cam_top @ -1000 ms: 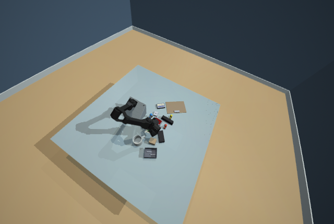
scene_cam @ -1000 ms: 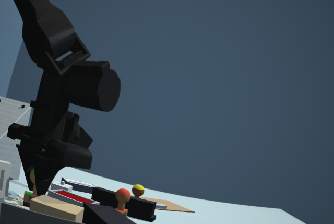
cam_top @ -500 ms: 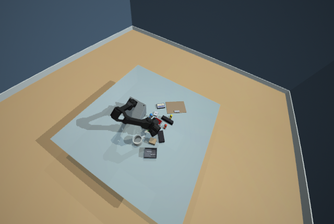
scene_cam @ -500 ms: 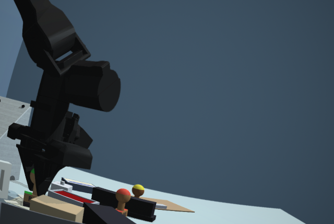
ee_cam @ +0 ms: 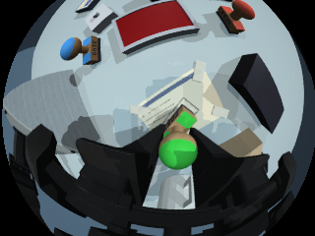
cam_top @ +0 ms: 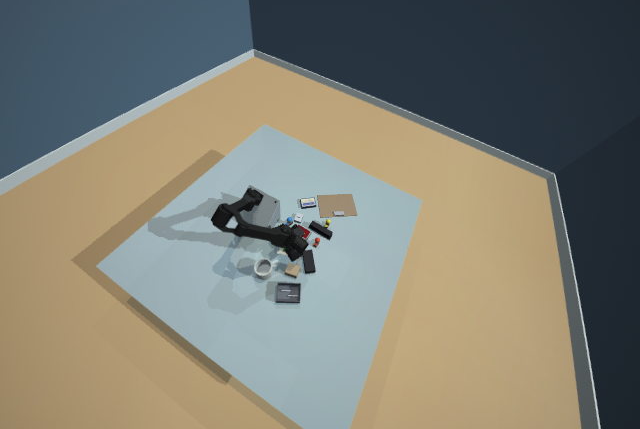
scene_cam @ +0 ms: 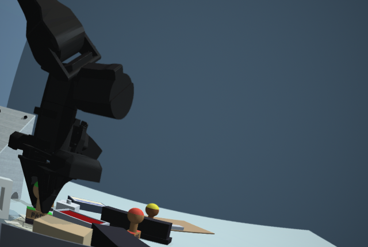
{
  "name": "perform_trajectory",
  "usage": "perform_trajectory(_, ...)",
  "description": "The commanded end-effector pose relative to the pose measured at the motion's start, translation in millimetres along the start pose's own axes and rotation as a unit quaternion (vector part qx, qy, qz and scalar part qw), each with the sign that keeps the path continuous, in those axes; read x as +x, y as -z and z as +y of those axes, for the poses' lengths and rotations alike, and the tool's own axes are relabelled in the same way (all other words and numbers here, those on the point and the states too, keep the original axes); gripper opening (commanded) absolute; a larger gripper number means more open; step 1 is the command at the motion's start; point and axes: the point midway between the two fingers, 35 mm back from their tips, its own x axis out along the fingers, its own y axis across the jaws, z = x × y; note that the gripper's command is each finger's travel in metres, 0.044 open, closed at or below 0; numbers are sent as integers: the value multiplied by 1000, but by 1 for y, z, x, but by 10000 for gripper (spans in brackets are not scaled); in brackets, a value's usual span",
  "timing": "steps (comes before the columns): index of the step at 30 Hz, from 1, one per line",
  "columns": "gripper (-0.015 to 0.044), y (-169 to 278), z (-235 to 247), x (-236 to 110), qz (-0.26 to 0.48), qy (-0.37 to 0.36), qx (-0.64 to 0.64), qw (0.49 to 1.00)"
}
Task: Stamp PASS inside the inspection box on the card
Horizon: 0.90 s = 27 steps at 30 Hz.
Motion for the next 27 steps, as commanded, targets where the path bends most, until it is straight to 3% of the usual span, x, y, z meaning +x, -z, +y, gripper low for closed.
perform_trajectory(1, 0, -1, -1, -2, -2, 2, 3, 1000)
perform_trajectory(27, 0, -3, -1, -43, -4, 1, 3, 1000)
